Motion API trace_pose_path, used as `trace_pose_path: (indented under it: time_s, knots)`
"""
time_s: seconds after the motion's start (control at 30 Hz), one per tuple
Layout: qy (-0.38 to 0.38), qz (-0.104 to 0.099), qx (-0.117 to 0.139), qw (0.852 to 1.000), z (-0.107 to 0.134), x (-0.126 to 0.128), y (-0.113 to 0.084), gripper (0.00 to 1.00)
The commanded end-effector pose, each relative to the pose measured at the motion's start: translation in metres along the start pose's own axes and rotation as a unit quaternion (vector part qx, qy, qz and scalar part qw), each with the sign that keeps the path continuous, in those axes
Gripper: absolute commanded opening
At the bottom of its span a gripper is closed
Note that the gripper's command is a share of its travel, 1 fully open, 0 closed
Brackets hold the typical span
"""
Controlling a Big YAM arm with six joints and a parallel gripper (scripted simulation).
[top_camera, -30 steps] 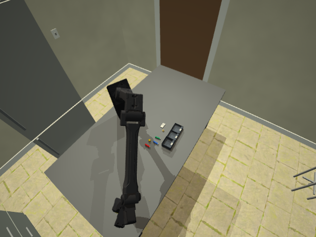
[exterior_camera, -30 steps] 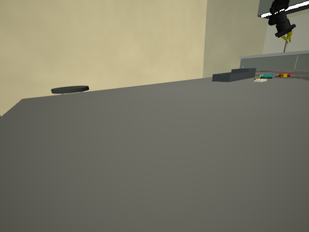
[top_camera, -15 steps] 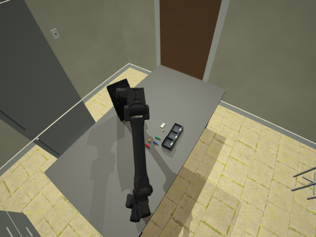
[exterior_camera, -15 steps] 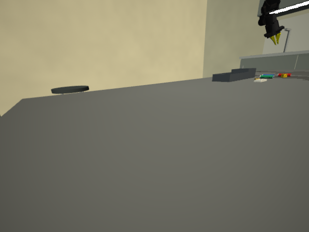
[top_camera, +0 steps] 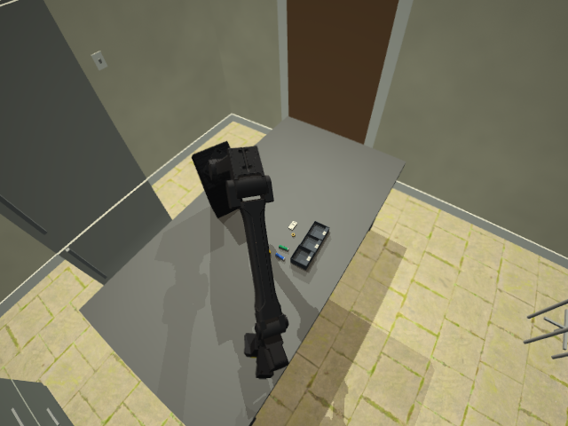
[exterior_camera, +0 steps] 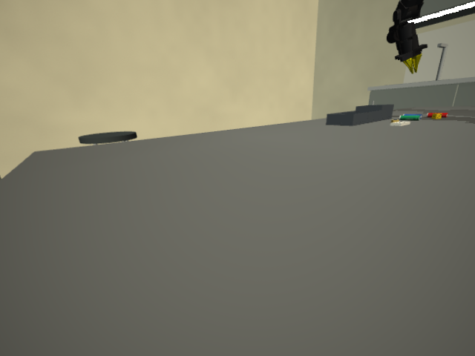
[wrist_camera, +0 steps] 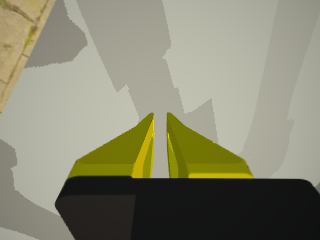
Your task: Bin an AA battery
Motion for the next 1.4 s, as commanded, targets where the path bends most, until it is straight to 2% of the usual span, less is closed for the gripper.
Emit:
trace_pose_path:
  time_s: [0.0,0.1,0.17,0.23,0.33,0.37,0.43,0.57,0.63,0.77,0.83,0.93,1.0,1.07,1.17,1.2,1.23,1.33,1.37]
  knots:
    - [-0.026,-0.022,-0.019,0.999,0.007,0.016,-0.031,0.09]
    - [-0.014,-0.023,-0.018,0.999,0.028,0.028,-0.036,0.09]
    - [-0.014,-0.023,-0.018,0.999,0.034,0.030,-0.037,0.09]
    - [-0.057,-0.039,-0.009,0.998,0.048,0.036,-0.041,0.09]
    - [-0.045,-0.037,-0.009,0.998,0.070,0.044,-0.048,0.09]
    - [-0.079,-0.049,-0.003,0.996,0.077,0.047,-0.050,0.09]
    - [-0.079,-0.049,-0.003,0.996,0.077,0.047,-0.050,0.09]
    - [-0.077,-0.051,-0.001,0.996,0.107,0.055,-0.059,0.09]
    - [-0.121,-0.067,0.006,0.990,0.122,0.058,-0.064,0.09]
    - [-0.109,-0.065,0.006,0.992,0.148,0.064,-0.072,0.09]
    - [-0.153,-0.082,0.013,0.985,0.163,0.065,-0.077,0.09]
    - [-0.142,-0.079,0.013,0.987,0.187,0.068,-0.085,0.09]
    - [-0.142,-0.079,0.013,0.987,0.187,0.068,-0.085,0.09]
    - [-0.185,-0.096,0.019,0.978,0.202,0.068,-0.090,0.09]
    - [-0.174,-0.094,0.019,0.980,0.225,0.069,-0.098,0.09]
    - [-0.207,-0.107,0.022,0.972,0.233,0.068,-0.100,0.09]
    - [-0.218,-0.111,0.023,0.969,0.241,0.067,-0.103,0.09]
    - [-0.207,-0.109,0.024,0.972,0.263,0.066,-0.111,0.09]
    - [-0.239,-0.121,0.026,0.963,0.271,0.065,-0.114,0.09]
Point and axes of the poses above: the point where the finger pads meet when closed, its own y axis out along the fingers, its own x axis across the jaws, z = x × y, the point moved 5 cm from there along -y, back along the fingers, and after that the axes turned 13 degrees about y, right-handed, at the moved point
